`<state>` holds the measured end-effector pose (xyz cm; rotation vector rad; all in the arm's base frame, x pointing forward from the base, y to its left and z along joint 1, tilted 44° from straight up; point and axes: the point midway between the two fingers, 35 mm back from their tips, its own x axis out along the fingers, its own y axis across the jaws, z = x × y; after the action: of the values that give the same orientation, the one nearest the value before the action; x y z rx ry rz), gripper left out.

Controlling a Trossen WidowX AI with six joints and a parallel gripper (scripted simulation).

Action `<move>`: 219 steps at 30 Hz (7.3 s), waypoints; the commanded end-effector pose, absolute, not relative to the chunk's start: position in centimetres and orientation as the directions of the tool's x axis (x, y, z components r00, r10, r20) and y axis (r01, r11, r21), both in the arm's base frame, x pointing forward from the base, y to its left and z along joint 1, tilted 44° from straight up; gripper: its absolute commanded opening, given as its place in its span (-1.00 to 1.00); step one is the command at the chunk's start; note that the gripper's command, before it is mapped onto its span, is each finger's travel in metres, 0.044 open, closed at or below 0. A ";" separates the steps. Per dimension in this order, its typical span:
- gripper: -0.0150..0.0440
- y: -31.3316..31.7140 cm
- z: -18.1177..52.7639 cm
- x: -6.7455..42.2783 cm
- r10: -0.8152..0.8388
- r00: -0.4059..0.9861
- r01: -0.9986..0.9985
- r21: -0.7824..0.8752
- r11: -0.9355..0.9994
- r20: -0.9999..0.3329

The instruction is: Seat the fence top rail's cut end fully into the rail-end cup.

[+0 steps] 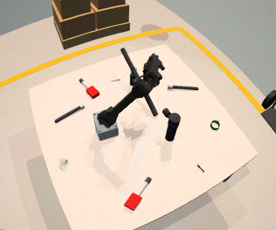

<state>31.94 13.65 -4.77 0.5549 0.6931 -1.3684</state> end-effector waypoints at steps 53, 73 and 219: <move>1.00 6.4 -12.4 32.6 -0.687 0.059 0.992 -0.033 0.120 -0.724; -0.03 6.2 -12.5 32.6 -0.687 0.059 0.992 -0.033 0.120 -0.724; -0.49 7.2 -1.9 33.6 -0.896 0.068 0.993 -0.059 0.104 -0.439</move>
<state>33.57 7.23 -1.96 0.2873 0.4158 -1.4524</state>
